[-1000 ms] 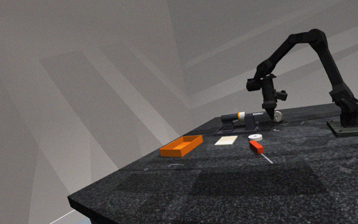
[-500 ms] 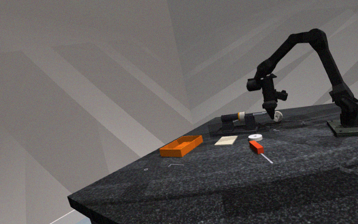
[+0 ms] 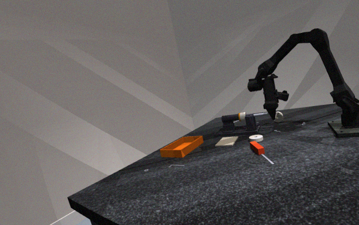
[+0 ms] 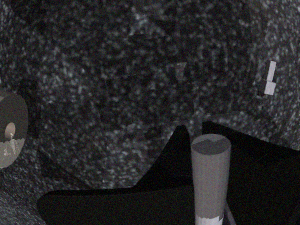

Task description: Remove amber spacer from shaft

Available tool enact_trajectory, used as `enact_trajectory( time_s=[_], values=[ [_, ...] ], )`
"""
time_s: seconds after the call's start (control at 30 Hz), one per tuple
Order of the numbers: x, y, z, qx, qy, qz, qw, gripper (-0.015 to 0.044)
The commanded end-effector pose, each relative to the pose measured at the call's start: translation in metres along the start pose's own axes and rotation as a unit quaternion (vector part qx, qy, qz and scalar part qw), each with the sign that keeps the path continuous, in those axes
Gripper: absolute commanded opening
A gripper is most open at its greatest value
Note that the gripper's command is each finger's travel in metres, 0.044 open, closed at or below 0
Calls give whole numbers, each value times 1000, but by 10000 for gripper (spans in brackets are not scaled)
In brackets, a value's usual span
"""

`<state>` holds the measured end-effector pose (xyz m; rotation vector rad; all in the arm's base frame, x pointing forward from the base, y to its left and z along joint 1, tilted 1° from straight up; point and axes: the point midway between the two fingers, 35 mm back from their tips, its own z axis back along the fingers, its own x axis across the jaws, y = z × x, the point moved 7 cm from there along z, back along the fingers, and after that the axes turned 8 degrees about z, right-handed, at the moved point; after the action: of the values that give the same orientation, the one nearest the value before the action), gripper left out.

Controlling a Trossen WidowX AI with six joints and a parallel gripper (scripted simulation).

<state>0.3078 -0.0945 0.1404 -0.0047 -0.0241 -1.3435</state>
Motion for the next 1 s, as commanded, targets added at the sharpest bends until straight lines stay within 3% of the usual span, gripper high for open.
enact_trajectory(
  time_s=[0.0,0.97],
  values=[
    [0,-1,0,-1,0,2,1000,0],
    [0,-4,0,-1,0,2,1000,0]
  ],
)
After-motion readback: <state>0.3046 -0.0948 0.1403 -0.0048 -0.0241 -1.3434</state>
